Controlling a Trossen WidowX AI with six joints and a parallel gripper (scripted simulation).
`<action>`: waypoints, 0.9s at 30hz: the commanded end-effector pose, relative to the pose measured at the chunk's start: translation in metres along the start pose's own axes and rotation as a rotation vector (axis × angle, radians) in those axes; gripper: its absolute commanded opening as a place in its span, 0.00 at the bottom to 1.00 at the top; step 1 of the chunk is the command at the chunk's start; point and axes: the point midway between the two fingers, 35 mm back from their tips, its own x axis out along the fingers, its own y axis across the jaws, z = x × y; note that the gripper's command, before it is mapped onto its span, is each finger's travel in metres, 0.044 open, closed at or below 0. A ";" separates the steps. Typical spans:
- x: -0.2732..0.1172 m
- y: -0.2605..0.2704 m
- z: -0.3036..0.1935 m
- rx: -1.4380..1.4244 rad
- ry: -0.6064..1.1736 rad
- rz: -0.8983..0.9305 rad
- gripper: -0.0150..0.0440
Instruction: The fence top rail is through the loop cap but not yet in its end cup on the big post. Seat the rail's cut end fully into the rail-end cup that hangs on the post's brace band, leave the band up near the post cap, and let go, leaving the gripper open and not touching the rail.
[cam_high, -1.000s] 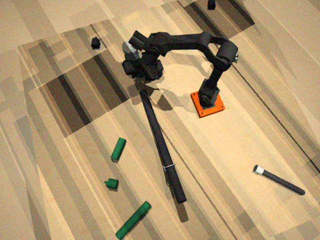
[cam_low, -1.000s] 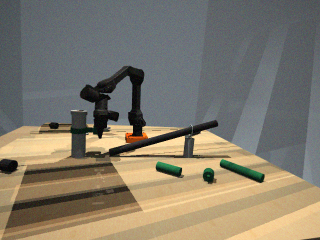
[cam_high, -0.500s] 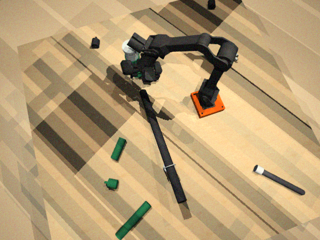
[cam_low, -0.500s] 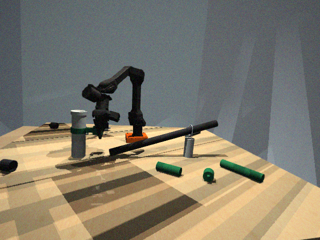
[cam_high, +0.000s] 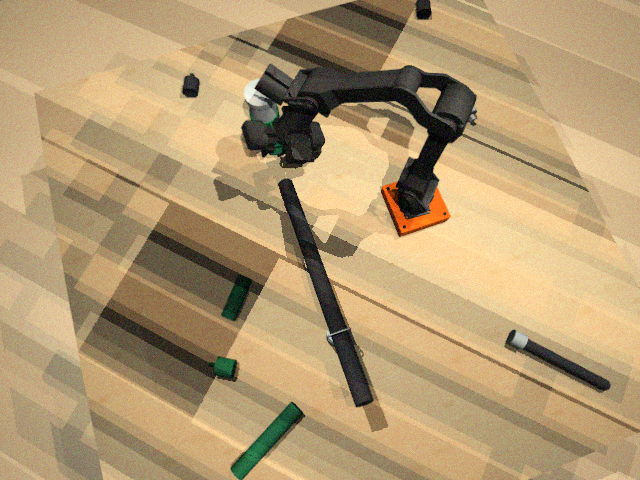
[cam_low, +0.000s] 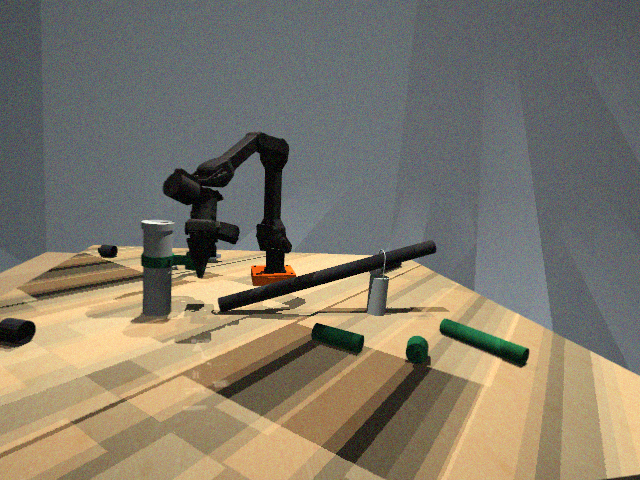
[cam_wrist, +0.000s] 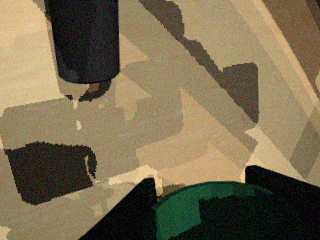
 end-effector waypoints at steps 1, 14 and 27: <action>0.000 0.000 0.000 0.000 0.000 0.000 0.25; -0.001 0.000 0.001 0.001 0.000 0.000 0.70; -0.034 -0.020 0.040 0.010 0.002 0.000 1.00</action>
